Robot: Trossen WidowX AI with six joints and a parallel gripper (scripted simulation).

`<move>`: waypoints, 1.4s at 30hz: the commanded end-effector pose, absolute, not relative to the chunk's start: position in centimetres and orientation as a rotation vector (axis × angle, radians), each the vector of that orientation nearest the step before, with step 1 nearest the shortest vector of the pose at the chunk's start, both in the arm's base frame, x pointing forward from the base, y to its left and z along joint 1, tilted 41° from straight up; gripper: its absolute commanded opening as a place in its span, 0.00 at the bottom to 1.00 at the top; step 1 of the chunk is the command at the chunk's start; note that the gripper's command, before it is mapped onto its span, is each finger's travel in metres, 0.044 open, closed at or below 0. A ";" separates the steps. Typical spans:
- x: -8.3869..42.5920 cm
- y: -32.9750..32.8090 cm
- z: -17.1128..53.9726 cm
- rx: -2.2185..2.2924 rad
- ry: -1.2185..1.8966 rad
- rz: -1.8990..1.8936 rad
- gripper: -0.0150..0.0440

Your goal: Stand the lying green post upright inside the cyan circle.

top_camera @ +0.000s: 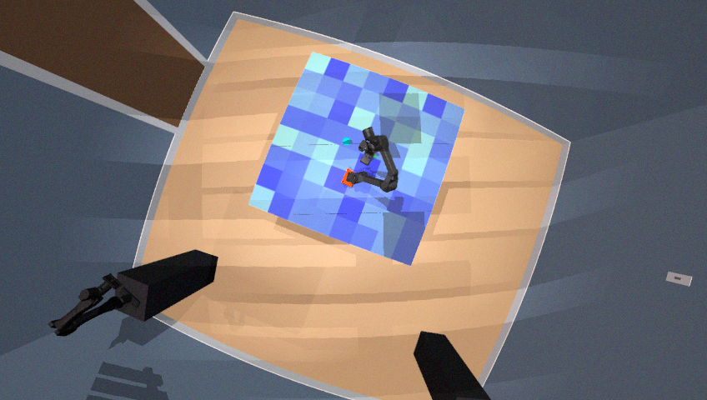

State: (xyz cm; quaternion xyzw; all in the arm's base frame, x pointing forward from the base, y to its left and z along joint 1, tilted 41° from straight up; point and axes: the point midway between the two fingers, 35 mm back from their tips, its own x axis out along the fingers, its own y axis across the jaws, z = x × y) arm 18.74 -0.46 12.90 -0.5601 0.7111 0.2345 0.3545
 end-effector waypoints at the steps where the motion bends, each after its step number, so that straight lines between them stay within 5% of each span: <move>1: 19.8 0.5 12.4 -1.432 1.834 0.593 0.29; 42: 26.0 9.4 5.9 -1.327 1.826 0.451 0.29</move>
